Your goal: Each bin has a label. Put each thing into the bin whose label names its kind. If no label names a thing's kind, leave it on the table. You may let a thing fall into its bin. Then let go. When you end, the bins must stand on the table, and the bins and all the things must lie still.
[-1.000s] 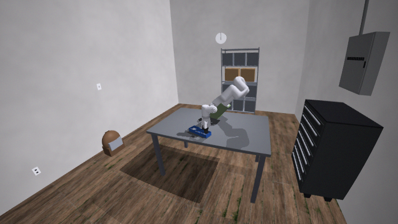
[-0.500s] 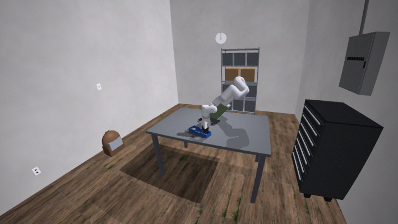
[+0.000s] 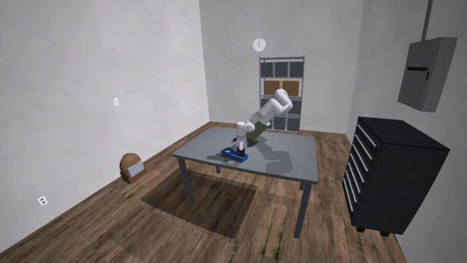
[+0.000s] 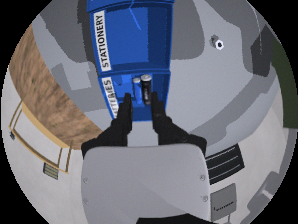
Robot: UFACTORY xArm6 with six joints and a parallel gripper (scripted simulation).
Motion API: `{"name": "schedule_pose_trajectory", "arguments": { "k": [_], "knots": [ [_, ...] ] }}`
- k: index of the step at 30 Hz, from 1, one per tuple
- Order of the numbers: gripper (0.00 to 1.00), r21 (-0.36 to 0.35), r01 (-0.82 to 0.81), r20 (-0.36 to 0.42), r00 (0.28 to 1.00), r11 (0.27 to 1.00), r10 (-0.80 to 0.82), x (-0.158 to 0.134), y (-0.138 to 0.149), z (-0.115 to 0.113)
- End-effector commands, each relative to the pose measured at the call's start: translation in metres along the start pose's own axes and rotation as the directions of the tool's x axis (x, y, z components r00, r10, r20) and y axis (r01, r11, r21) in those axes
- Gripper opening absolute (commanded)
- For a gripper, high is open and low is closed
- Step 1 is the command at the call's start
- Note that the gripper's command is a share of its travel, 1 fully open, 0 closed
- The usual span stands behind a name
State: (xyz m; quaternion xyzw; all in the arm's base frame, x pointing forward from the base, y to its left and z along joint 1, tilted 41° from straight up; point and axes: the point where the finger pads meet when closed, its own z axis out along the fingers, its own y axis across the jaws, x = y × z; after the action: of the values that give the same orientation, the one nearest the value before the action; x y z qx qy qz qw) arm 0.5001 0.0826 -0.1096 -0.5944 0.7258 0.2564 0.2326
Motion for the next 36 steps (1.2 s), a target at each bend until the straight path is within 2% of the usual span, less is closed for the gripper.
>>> {"name": "schedule_pose_trajectory", "arguments": {
  "k": [1, 14, 22, 23, 36],
  "knots": [
    [0.28, 0.004, 0.001, 0.0, 1.0, 1.0, -0.001, 0.0, -0.001, -0.007],
    [0.28, 0.004, 0.001, 0.0, 1.0, 1.0, -0.001, 0.0, -0.001, -0.026],
    [0.28, 0.004, 0.001, 0.0, 1.0, 1.0, -0.001, 0.0, -0.001, -0.027],
    [1.0, 0.004, 0.001, 0.0, 1.0, 1.0, -0.001, 0.0, -0.001, -0.031],
    [1.0, 0.004, 0.001, 0.0, 1.0, 1.0, -0.001, 0.0, -0.001, -0.075]
  ]
}}
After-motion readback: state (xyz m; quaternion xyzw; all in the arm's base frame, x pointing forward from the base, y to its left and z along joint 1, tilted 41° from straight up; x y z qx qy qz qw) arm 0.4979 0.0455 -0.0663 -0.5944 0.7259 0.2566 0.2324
